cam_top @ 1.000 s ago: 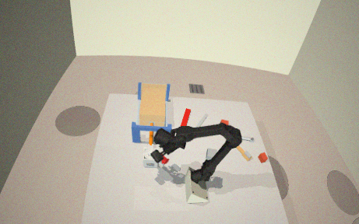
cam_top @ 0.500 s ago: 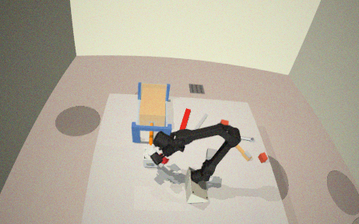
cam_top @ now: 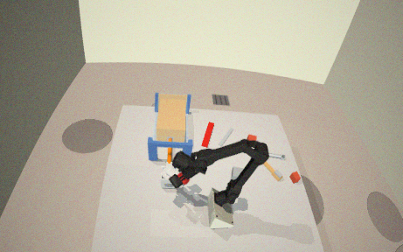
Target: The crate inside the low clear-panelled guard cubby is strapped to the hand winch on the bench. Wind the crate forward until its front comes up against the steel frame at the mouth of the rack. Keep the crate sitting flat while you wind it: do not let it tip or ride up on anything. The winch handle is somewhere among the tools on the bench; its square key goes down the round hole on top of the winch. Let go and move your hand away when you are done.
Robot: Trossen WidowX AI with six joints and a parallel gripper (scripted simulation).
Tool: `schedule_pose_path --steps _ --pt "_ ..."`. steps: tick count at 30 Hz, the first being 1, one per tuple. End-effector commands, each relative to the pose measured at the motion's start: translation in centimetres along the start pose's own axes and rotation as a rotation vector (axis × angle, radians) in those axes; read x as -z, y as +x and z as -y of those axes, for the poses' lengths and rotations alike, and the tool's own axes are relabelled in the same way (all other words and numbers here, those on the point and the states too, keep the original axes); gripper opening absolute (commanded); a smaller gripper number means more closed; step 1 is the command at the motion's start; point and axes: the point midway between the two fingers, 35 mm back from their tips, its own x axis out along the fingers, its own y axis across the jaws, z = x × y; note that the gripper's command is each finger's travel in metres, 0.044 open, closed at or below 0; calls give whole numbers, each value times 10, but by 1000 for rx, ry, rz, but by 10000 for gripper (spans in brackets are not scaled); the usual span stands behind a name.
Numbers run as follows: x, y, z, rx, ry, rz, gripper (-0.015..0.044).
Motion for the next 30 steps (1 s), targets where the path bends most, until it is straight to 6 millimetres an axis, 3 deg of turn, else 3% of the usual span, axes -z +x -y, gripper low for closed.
schedule_pose_path --steps 1,7,23,30 --pt "5 7 1 7 -8 -2 440" --pt "8 12 2 8 -8 -2 440" --pt "6 9 1 1 -1 -2 20" --pt "6 9 1 1 -1 -2 0"
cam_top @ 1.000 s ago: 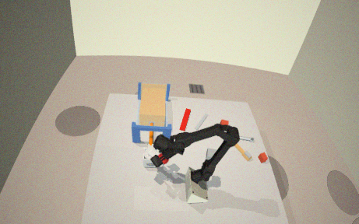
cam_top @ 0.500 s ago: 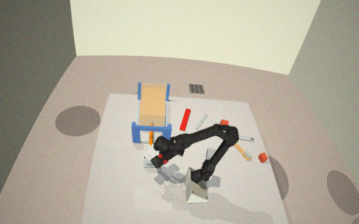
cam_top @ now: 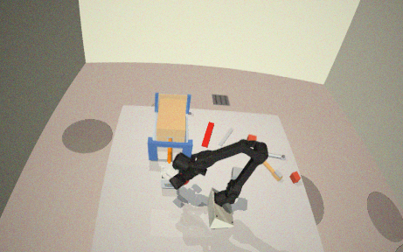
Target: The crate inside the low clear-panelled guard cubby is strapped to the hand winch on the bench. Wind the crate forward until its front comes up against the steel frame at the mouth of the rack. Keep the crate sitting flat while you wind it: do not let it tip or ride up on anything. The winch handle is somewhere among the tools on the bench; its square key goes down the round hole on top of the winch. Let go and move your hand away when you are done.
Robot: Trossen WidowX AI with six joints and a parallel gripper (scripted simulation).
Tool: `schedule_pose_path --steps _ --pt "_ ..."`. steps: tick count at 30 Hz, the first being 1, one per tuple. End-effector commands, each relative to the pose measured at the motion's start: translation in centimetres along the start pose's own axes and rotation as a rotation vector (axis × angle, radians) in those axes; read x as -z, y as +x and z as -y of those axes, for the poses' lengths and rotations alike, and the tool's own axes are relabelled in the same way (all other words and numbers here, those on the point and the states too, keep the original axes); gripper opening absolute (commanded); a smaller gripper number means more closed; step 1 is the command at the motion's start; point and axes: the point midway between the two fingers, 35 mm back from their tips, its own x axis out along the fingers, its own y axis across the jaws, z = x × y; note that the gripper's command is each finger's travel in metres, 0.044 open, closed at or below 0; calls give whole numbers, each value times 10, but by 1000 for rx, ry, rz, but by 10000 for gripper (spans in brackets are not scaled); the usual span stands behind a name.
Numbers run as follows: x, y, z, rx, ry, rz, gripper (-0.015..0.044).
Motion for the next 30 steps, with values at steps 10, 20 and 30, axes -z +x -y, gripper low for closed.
schedule_pose_path --steps 10,20,30 --pt "2 3 1 6 -6 0 0" --pt "1 3 8 6 -6 0 0" --pt "-1 4 19 7 -6 0 0"
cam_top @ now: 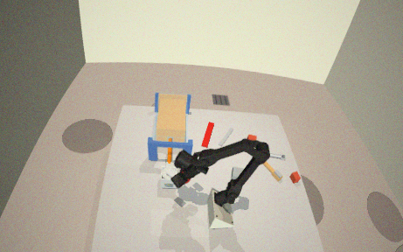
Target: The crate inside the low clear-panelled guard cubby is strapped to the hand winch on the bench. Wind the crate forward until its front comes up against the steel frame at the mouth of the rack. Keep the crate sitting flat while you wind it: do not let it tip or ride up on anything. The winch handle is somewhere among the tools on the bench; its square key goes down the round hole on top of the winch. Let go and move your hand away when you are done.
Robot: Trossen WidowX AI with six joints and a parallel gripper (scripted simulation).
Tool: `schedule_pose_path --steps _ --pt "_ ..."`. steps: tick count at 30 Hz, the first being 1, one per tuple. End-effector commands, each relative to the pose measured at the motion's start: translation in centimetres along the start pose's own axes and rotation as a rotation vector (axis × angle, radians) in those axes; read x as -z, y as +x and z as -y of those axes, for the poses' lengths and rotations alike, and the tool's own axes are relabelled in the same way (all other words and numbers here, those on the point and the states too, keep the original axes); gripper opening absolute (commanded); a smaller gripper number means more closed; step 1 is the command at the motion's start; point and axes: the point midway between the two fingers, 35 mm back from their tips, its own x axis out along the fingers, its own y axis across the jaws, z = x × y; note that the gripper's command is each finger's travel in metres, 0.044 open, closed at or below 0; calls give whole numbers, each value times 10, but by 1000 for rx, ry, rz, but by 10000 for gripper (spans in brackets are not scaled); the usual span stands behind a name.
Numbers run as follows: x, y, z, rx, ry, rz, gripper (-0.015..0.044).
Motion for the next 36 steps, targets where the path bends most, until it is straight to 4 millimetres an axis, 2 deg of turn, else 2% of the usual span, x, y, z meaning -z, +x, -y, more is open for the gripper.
schedule_pose_path --steps 1,36 --pt "0 3 9 17 1 0 0" --pt "-19 11 51 21 2 0 0"
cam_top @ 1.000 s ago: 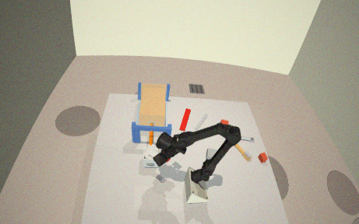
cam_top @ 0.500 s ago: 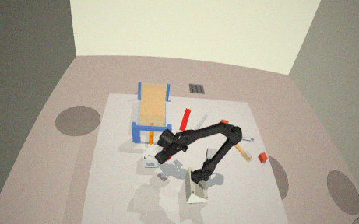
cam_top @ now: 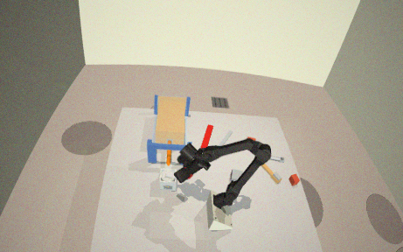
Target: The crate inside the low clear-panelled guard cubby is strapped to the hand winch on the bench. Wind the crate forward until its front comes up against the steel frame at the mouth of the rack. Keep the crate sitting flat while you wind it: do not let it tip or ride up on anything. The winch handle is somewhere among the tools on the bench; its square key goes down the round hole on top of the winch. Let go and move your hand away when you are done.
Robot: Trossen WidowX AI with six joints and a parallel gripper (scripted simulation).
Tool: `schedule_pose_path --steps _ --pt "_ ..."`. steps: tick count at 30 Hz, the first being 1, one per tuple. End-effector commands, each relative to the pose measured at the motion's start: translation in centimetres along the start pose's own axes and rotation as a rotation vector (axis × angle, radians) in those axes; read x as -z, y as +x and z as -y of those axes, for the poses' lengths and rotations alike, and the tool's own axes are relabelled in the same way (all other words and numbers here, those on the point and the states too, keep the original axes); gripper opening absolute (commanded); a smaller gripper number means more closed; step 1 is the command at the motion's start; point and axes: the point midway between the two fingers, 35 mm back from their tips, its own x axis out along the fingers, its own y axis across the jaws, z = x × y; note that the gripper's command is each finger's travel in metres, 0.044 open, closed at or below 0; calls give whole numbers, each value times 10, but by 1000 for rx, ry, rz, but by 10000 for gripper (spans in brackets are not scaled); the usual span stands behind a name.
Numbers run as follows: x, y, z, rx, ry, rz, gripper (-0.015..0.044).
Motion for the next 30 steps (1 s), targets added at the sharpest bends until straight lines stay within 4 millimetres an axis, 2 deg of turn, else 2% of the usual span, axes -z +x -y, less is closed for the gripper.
schedule_pose_path --steps 1,30 --pt "-4 4 7 9 4 -1 0" --pt "-30 16 31 12 5 0 0"
